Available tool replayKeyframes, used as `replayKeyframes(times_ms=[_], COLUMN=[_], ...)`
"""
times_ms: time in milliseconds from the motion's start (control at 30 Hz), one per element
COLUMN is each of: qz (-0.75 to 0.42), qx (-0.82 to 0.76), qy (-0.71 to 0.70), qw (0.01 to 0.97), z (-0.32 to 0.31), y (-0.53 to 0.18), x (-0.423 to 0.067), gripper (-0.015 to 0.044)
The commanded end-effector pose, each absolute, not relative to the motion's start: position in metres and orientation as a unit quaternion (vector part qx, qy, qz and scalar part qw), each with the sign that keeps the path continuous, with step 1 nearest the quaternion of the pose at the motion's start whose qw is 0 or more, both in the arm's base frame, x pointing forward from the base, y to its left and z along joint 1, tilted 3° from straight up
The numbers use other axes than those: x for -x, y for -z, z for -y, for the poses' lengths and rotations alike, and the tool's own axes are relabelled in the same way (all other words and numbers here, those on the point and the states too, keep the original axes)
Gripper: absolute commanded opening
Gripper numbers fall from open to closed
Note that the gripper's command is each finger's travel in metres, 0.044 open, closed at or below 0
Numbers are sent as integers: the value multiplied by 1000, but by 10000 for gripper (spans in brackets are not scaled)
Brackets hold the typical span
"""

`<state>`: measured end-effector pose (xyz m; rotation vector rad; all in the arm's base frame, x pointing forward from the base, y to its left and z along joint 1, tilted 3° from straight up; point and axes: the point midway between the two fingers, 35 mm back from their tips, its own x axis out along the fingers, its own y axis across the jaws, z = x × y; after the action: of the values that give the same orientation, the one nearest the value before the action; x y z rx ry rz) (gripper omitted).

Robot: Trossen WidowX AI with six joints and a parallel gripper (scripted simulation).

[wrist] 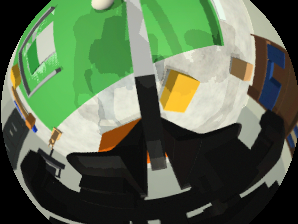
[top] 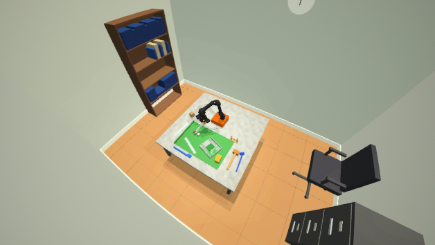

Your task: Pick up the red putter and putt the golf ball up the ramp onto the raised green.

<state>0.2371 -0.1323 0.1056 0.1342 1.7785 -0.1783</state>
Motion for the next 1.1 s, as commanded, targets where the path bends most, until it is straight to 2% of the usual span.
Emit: replayKeyframes(times_ms=[0, 167, 533, 867, 1067], qz=[-774, -775, -777, -774, -774], qx=[-57, -56, -60, -61, -61], qy=[79, 82, 80, 76, 76], qw=[625, 625, 622, 626, 625], z=[142, 160, 156, 33, 24], y=[-106, -105, -103, -99, -101], x=[-236, -232, -231, -257, -257], gripper=[0, 0, 0, 0, 0])
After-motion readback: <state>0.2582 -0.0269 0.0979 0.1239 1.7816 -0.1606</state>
